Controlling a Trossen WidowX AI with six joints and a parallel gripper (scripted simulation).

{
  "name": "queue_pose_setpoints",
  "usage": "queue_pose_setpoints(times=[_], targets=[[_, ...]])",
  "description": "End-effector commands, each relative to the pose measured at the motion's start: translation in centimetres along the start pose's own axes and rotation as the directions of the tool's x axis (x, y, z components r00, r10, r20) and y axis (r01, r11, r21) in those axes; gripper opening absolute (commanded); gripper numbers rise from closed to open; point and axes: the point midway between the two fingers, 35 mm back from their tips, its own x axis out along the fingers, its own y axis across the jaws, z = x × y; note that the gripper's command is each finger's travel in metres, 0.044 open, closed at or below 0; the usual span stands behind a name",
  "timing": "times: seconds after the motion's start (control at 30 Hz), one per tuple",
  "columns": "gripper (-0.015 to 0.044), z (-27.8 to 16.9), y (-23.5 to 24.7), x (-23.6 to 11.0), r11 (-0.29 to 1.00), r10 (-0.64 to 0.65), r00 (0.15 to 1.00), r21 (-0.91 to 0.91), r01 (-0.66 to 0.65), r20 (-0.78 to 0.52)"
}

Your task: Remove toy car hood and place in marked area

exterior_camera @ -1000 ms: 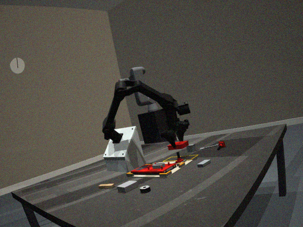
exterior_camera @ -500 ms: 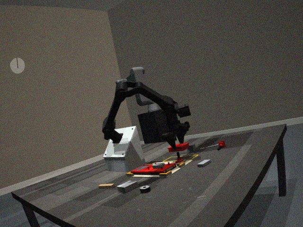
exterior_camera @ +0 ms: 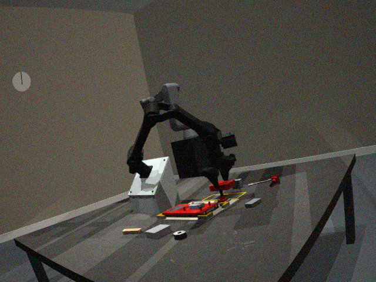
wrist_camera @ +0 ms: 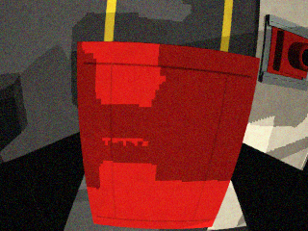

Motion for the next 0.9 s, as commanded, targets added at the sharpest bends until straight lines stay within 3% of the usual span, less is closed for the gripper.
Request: queue_pose_setpoints(times=[0.0, 0.87], targets=[[0.0, 0.0, -0.2, 0.5, 1.0, -0.005, 1.0, -0.001, 0.005, -0.001], [0.0, -0.2, -0.2, 2.0, 1.0, -0.008, 1.0, -0.001, 0.008, -0.001]])
